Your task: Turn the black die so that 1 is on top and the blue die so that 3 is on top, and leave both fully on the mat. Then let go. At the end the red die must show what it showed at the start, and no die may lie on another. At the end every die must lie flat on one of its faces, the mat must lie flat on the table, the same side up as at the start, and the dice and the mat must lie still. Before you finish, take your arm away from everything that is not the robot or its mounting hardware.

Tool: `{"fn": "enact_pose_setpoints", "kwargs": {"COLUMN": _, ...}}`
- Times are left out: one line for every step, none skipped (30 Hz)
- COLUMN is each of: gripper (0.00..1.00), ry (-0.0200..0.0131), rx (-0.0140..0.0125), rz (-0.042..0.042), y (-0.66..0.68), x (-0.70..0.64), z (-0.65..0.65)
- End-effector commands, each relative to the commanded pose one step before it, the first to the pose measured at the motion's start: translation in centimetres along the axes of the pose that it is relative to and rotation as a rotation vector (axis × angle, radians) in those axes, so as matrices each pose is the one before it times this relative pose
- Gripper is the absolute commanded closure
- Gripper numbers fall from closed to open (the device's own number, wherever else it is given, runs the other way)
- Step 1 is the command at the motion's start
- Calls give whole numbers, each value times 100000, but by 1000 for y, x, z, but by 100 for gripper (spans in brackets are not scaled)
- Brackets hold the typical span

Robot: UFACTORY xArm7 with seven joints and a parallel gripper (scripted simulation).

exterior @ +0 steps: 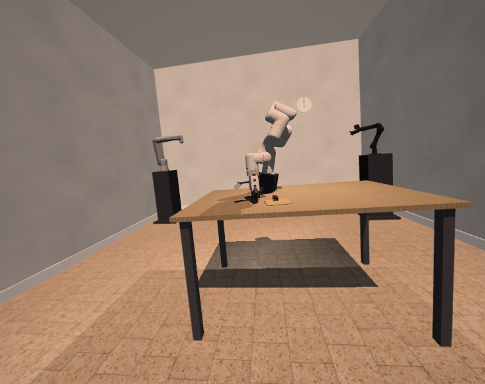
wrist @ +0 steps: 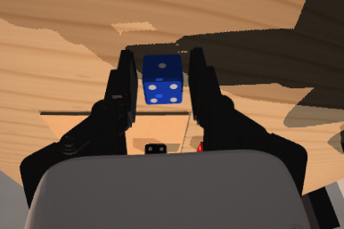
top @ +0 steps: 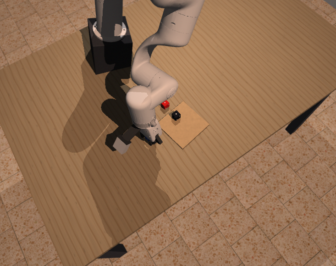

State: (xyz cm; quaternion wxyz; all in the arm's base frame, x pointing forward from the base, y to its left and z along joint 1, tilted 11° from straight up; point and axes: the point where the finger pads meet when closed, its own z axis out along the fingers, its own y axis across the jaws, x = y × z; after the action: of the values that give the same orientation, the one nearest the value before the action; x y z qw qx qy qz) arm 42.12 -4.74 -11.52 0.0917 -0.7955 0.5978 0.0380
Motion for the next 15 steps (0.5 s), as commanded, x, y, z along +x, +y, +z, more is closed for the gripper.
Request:
{"fn": "enact_pose_setpoints", "kwargs": {"gripper": 58, "ry": 199, "rx": 298, "rz": 61, "y": -115, "x": 108, "z": -122}}
{"fn": "enact_pose_setpoints", "kwargs": {"gripper": 58, "ry": 0, "rx": 0, "rz": 0, "y": 0, "x": 0, "z": 0}}
{"fn": "enact_pose_setpoints", "kwargs": {"gripper": 58, "ry": 0, "rx": 0, "rz": 0, "y": 0, "x": 0, "z": 0}}
{"fn": "enact_pose_setpoints", "kwargs": {"gripper": 58, "ry": 0, "rx": 0, "rz": 0, "y": 0, "x": 0, "z": 0}}
{"fn": "enact_pose_setpoints", "kwargs": {"gripper": 58, "ry": 0, "rx": 0, "rz": 0, "y": 0, "x": 0, "z": 0}}
{"fn": "enact_pose_setpoints", "kwargs": {"gripper": 58, "ry": 0, "rx": 0, "rz": 0, "y": 0, "x": 0, "z": 0}}
{"fn": "enact_pose_setpoints", "kwargs": {"gripper": 58, "ry": 0, "rx": 0, "rz": 0, "y": 0, "x": 0, "z": 0}}
{"fn": "enact_pose_setpoints", "kwargs": {"gripper": 58, "ry": 0, "rx": 0, "rz": 0, "y": 0, "x": 0, "z": 0}}
{"fn": "enact_pose_setpoints", "kwargs": {"gripper": 58, "ry": 0, "rx": 0, "rz": 0, "y": 0, "x": 0, "z": 0}}
{"fn": "enact_pose_setpoints", "kwargs": {"gripper": 58, "ry": 0, "rx": 0, "rz": 0, "y": 0, "x": 0, "z": 0}}
{"fn": "enact_pose_setpoints", "kwargs": {"gripper": 79, "ry": 0, "rx": 0, "rz": 0, "y": 0, "x": 0, "z": 0}}
{"fn": "enact_pose_setpoints", "kwargs": {"gripper": 79, "ry": 0, "rx": 0, "rz": 0, "y": 0, "x": 0, "z": 0}}
{"fn": "enact_pose_setpoints", "kwargs": {"gripper": 79, "ry": 0, "rx": 0, "rz": 0, "y": 0, "x": 0, "z": 0}}
{"fn": "enact_pose_setpoints", "kwargs": {"gripper": 79, "ry": 0, "rx": 0, "rz": 0, "y": 0, "x": 0, "z": 0}}
{"fn": "enact_pose_setpoints", "kwargs": {"gripper": 79, "ry": 0, "rx": 0, "rz": 0, "y": 0, "x": 0, "z": 0}}
